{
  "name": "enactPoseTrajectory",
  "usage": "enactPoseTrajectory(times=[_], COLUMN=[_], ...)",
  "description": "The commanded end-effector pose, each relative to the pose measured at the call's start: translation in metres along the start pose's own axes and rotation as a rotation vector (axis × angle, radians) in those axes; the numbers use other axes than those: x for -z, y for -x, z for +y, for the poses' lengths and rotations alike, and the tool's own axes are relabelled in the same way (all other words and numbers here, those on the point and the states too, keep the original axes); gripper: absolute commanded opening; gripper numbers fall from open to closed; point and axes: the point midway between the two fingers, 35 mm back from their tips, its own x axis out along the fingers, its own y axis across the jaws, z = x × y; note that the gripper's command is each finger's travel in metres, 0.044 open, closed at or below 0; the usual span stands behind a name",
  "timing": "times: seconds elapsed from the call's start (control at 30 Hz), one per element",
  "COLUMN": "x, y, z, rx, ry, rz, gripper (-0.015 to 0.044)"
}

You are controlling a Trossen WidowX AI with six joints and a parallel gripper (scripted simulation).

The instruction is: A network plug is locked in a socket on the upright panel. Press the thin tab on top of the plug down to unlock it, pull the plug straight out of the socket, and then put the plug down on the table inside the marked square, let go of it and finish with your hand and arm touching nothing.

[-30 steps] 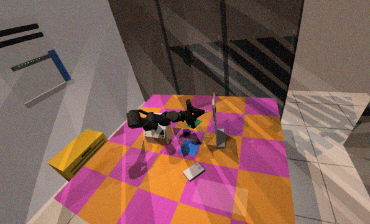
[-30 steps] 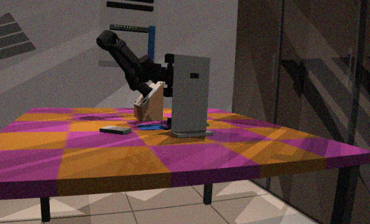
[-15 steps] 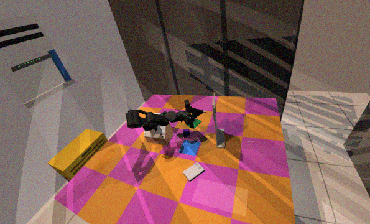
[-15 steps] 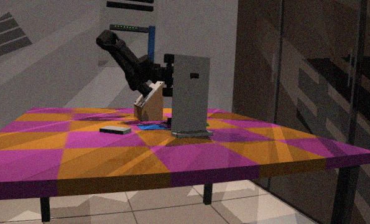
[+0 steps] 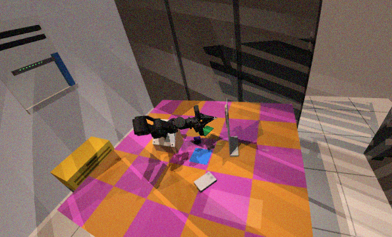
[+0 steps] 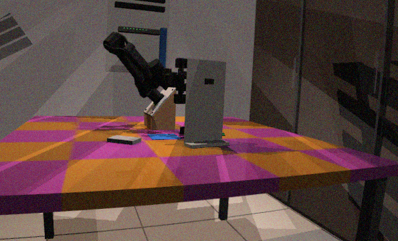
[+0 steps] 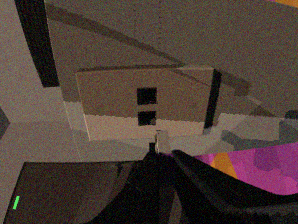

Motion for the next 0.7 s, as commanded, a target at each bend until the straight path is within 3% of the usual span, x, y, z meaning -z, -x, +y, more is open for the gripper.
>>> enactPoseTrajectory(times=[0.0,0.67], x=[0.001,0.001], y=[0.003,0.009], z=[0.000,0.034], rx=[0.001,0.001], ry=[-0.004,-0.004], rz=[-0.002,0.001], gripper=[0.0000,0.0000])
